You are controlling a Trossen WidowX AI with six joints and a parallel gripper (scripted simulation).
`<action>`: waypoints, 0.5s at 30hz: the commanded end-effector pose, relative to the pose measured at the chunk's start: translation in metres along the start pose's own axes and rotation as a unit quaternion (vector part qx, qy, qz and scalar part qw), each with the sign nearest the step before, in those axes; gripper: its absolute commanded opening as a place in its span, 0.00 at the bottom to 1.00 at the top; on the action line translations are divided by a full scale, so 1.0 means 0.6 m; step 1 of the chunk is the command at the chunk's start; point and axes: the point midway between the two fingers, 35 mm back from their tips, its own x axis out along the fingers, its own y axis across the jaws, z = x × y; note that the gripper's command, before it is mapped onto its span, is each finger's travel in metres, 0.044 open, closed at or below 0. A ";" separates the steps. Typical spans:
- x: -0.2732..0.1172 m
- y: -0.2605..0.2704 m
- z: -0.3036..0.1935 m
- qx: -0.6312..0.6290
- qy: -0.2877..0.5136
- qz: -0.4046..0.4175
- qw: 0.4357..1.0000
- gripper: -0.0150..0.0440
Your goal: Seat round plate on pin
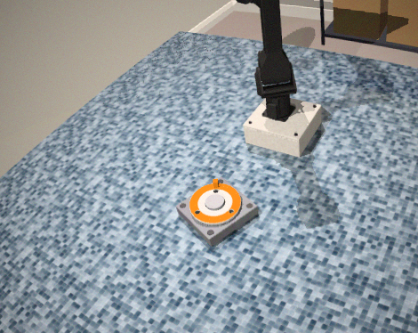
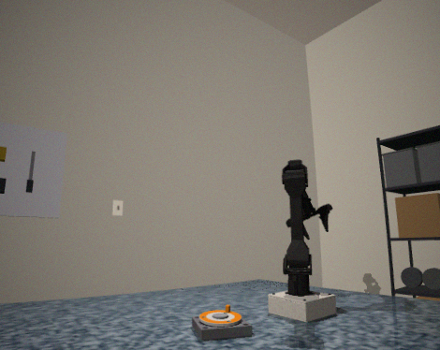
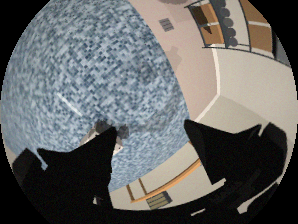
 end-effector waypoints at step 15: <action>-0.049 0.250 0.068 -0.264 -0.113 0.001 0.958 0.26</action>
